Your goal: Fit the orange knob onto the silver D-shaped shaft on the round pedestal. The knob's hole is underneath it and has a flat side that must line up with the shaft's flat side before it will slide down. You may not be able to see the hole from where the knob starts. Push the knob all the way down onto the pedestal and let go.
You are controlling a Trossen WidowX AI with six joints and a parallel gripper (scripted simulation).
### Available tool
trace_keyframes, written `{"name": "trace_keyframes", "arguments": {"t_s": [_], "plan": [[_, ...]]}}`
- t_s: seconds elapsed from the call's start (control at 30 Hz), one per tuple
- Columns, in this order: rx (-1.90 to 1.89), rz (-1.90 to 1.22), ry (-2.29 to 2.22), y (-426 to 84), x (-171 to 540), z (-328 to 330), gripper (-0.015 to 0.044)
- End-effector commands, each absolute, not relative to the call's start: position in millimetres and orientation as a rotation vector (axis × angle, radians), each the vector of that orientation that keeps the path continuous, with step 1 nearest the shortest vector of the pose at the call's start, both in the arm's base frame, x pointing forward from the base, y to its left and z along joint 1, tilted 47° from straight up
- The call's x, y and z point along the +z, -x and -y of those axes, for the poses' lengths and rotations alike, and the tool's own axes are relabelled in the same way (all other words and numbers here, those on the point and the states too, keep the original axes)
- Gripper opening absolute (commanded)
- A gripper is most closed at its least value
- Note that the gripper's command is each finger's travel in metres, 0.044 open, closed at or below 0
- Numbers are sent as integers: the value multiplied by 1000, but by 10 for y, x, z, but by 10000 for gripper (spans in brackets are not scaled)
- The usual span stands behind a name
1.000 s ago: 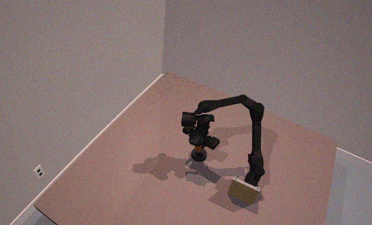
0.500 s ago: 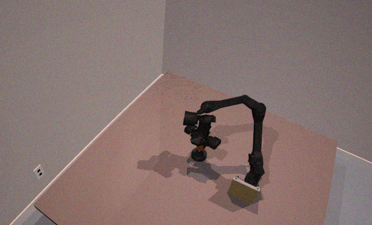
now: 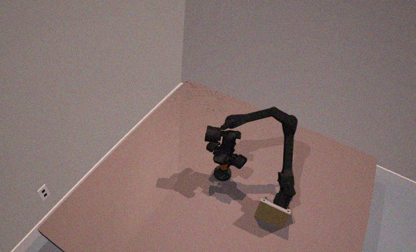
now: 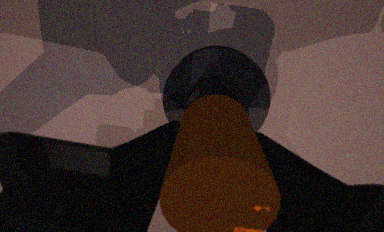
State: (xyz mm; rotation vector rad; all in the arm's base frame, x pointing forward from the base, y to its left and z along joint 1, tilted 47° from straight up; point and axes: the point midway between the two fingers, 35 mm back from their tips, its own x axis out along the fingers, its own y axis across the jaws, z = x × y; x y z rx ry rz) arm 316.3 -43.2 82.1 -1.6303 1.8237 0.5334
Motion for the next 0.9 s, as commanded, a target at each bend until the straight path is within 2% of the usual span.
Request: {"name": "trace_keyframes", "arguments": {"t_s": [0.0, 0.87], "plan": [[529, -1813, 1638, -3195, 870, 418, 0], [529, -1813, 1639, -3157, 806, 434, 0]]}}
